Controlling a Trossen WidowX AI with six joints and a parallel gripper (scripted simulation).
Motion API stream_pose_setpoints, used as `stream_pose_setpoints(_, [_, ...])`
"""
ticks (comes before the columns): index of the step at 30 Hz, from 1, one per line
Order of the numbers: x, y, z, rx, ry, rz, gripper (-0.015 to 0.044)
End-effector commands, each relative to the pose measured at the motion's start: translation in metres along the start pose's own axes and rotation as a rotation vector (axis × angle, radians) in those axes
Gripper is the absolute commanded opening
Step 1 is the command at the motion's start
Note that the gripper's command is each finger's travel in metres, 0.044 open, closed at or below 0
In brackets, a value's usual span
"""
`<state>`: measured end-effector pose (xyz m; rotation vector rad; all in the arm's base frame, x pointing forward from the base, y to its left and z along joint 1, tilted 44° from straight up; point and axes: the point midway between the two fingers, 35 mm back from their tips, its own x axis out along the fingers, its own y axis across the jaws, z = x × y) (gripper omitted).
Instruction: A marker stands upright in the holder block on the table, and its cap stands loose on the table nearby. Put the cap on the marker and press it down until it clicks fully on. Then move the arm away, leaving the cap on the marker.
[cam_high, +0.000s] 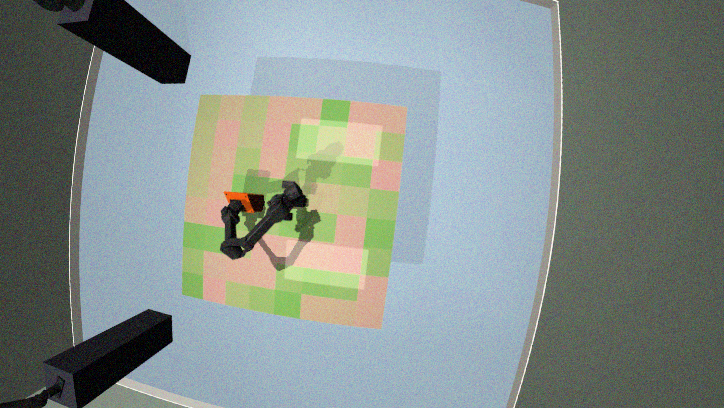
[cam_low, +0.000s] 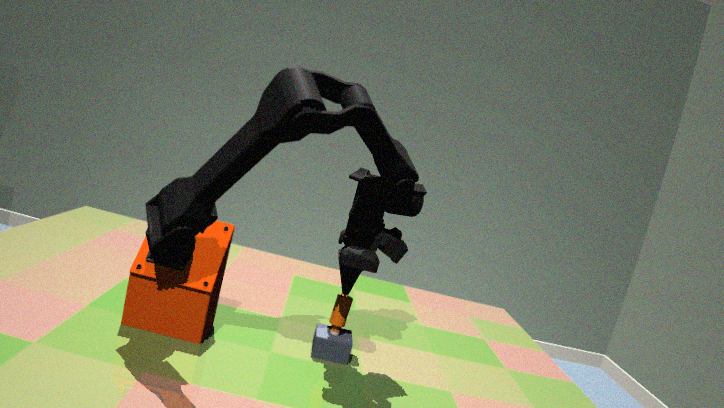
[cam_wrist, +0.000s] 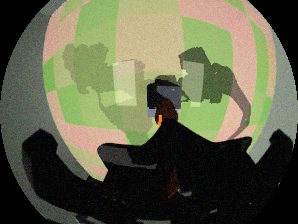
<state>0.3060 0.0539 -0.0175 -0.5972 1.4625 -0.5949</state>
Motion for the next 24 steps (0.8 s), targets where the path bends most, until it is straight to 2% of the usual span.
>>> stream_pose_setpoints(1, [-0.032,0.003,0.004,0.004,-0.010,0.010,0.0000])
stream_pose_setpoints(4, [-0.075,0.003,0.002,0.003,-0.009,0.009,0.0000])
stream_pose_setpoints(8, [-0.085,0.002,0.001,0.003,-0.008,0.008,0.0000])
stream_pose_setpoints(24, [-0.085,0.002,0.001,0.003,-0.008,0.008,0.0420])
